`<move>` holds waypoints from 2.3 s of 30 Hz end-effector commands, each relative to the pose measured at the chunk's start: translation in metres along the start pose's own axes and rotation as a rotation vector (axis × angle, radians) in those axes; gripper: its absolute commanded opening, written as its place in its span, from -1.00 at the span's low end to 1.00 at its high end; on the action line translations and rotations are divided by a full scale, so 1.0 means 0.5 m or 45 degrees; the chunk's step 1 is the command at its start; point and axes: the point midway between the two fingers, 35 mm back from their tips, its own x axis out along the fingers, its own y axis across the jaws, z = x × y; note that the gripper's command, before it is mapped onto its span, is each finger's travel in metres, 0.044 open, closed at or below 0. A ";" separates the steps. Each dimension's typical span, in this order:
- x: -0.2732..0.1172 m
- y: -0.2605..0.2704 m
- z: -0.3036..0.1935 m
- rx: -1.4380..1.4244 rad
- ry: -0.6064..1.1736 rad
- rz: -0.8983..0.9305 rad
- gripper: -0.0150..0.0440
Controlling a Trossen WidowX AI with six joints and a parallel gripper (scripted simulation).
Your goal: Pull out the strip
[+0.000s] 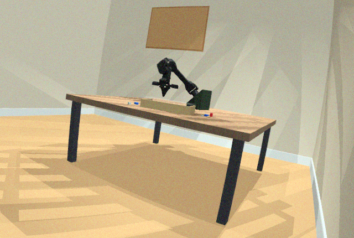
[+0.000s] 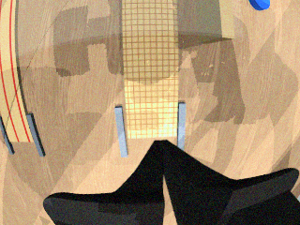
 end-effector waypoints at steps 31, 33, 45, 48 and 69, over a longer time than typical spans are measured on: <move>0.097 0.000 -0.002 -0.005 0.017 0.009 -0.49; 0.104 0.000 -0.003 -0.005 0.017 0.009 -0.49; 0.137 0.000 -0.006 -0.004 0.018 0.006 -0.49; 0.137 0.000 -0.006 -0.004 0.018 0.006 -0.49; 0.139 0.000 -0.006 -0.004 0.018 0.006 -0.49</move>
